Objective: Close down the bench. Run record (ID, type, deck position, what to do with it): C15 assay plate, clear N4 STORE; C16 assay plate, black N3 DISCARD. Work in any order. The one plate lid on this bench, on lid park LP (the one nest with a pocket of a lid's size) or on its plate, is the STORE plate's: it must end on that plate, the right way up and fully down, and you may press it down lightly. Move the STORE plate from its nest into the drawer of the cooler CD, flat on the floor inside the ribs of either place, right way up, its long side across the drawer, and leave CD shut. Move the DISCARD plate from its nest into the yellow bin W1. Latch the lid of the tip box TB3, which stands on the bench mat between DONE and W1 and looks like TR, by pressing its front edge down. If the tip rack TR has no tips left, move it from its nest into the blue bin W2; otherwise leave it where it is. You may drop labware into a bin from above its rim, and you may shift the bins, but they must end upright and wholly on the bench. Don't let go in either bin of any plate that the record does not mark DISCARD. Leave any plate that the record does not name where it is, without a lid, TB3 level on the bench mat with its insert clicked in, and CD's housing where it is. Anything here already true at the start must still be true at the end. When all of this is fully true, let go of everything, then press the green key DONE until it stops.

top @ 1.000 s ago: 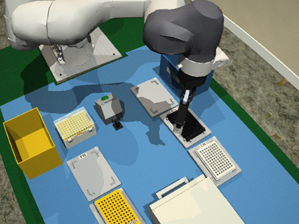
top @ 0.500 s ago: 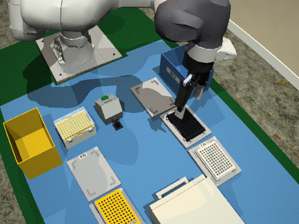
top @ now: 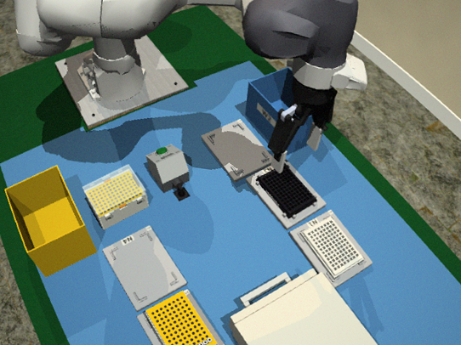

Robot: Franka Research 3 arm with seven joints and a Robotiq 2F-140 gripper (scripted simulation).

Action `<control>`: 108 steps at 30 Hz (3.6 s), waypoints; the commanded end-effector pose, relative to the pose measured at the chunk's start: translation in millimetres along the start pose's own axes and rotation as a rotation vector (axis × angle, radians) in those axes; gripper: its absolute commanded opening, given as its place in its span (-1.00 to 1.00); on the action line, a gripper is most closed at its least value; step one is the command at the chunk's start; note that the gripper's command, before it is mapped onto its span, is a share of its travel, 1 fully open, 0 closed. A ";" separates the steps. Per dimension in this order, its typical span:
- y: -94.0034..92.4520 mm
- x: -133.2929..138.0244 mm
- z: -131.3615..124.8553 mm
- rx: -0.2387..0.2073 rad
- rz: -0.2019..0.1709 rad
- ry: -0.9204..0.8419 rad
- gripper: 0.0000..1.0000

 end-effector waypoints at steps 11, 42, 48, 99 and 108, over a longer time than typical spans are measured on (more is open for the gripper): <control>1.7 -1.9 -0.4 -0.001 0.008 0.068 0.33; 37.7 -2.2 -0.4 -0.001 0.008 0.068 0.33; 45.7 -2.3 -0.4 -0.001 0.008 0.068 0.33; 105.7 -2.7 -0.5 -0.001 0.008 0.068 0.33; 108.3 -2.8 -0.5 -0.001 0.008 0.068 0.33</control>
Point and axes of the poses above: the point where the finger pads meet when closed, its own y axis out along the fingers, its own x axis across the jaws, z = x × y, the point moved 7 cm from there along -y, back along the fingers
